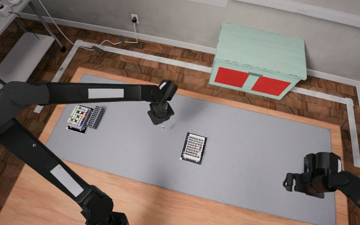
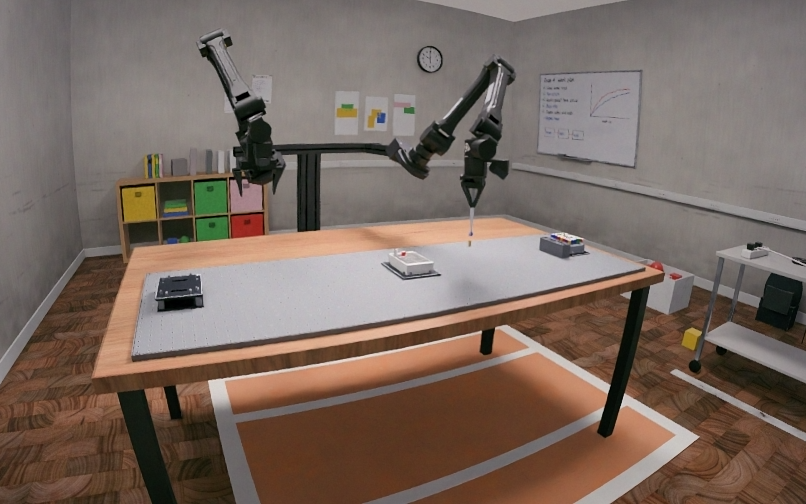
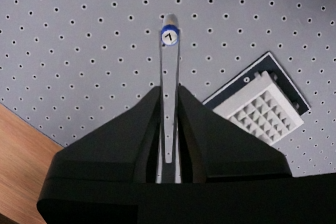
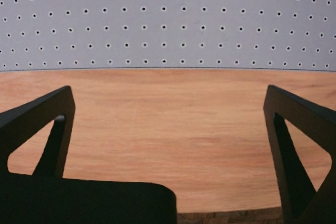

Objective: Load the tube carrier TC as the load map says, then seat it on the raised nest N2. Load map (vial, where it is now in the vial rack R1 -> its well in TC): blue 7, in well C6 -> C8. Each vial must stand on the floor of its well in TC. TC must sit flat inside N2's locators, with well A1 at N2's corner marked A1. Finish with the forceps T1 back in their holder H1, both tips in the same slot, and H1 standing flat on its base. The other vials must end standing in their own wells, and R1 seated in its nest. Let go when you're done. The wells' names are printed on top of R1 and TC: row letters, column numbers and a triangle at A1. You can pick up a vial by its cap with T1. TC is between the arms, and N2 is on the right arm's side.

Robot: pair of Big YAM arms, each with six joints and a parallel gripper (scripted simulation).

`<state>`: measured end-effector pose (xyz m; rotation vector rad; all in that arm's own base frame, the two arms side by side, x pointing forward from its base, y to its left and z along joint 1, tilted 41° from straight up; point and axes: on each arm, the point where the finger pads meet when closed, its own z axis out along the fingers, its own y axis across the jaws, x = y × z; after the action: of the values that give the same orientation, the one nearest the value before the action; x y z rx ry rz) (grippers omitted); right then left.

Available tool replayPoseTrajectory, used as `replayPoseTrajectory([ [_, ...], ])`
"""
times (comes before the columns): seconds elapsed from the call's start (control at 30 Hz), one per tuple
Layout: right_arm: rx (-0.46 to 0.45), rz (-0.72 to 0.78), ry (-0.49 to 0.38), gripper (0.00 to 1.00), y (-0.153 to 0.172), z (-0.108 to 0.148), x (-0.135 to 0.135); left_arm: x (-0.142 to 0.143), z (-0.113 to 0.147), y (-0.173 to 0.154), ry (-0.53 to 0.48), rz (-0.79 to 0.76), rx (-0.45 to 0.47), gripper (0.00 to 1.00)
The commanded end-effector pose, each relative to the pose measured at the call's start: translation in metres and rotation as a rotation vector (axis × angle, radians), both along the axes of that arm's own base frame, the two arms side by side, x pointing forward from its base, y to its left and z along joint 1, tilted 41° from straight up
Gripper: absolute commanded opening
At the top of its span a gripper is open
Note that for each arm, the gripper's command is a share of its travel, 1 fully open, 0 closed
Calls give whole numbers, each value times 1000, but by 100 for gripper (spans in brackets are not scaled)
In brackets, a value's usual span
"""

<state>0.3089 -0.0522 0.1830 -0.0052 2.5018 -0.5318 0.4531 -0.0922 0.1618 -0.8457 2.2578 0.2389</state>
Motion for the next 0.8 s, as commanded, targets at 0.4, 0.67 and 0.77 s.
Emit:
replayPoseTrajectory([
  [0.4, 5, -2, -26, 100, 1, 10, 5, 10, -3, -36, -7, -9, -9, 9],
  [0.67, 5, -2, -26, 100, 1, 10, 5, 11, -8, -48, -7, -9, -8, 9],
  [0.77, 5, -2, -26, 100, 1, 10, 5, 12, -10, -53, -7, -9, -8, 9],
])
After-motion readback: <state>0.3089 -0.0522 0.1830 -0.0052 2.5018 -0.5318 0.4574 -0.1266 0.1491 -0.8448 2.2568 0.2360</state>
